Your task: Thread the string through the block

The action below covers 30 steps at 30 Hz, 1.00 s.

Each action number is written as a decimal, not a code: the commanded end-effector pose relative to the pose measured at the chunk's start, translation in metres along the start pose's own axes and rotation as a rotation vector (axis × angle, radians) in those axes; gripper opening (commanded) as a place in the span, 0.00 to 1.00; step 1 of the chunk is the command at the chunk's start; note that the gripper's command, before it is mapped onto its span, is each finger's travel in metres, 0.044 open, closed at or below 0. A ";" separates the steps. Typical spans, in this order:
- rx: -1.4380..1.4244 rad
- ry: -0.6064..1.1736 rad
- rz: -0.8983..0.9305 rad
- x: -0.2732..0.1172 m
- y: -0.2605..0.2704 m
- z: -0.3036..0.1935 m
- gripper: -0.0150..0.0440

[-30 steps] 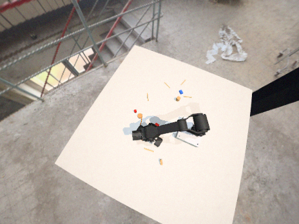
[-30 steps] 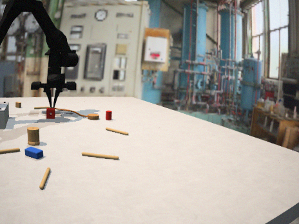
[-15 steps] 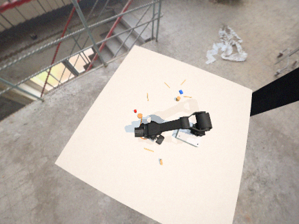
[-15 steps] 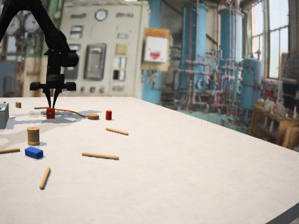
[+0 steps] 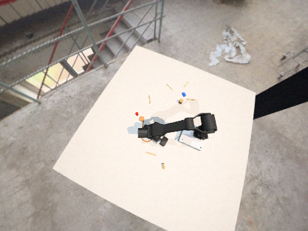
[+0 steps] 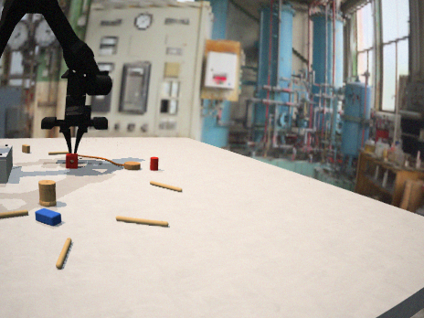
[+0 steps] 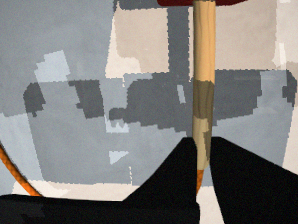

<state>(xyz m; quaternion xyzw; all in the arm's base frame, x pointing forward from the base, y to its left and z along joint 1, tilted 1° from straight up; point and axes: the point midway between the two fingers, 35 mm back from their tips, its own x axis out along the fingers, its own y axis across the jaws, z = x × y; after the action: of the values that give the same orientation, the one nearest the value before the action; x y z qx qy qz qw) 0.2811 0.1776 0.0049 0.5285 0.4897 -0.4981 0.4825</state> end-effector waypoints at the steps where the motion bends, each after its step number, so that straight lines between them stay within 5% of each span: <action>1: -0.005 0.002 -0.001 0.000 -0.001 0.006 0.25; 30: 0.001 -0.005 0.000 0.000 0.001 0.044 0.30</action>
<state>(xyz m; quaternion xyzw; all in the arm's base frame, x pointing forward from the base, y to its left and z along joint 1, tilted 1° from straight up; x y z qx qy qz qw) 0.2792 0.1326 0.0034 0.5276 0.4879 -0.5001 0.4831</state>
